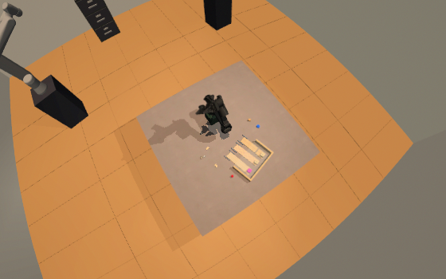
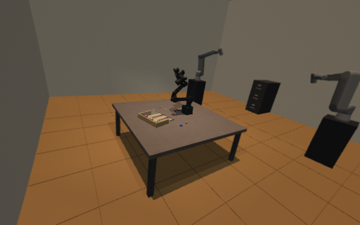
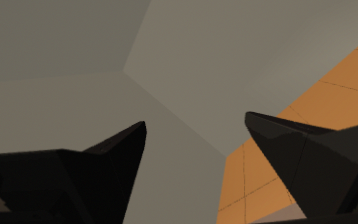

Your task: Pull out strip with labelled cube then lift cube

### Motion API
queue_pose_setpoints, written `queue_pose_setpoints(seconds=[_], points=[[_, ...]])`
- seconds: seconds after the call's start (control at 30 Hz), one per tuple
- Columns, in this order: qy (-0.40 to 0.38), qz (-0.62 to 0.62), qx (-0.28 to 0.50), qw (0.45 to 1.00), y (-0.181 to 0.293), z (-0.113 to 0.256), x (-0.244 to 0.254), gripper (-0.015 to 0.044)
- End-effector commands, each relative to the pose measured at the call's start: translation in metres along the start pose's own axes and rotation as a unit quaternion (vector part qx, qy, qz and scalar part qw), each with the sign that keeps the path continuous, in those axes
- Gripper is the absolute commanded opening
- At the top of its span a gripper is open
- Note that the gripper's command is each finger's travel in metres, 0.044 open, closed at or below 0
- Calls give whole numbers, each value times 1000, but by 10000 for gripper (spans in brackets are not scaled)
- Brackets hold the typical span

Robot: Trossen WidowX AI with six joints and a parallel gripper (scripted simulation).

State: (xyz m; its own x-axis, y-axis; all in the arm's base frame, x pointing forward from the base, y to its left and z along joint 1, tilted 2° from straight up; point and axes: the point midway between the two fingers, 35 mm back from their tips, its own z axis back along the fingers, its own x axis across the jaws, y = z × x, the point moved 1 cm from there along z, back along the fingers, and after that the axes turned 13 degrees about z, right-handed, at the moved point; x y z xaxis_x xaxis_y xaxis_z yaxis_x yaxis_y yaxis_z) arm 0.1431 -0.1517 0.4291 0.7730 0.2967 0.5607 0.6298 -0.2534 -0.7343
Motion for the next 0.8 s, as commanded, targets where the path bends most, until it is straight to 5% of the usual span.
queue_pose_setpoints(seconds=[0.0, 0.1, 0.37, 0.77], points=[[-4, 1, -2, 1000, -1, 0, 1, 400], [-24, 19, -42, 999, -20, -7, 6, 400], [81, 136, -215, 964, -111, -6, -55, 400], [282, 320, -447, 786, -225, 94, -104, 400]])
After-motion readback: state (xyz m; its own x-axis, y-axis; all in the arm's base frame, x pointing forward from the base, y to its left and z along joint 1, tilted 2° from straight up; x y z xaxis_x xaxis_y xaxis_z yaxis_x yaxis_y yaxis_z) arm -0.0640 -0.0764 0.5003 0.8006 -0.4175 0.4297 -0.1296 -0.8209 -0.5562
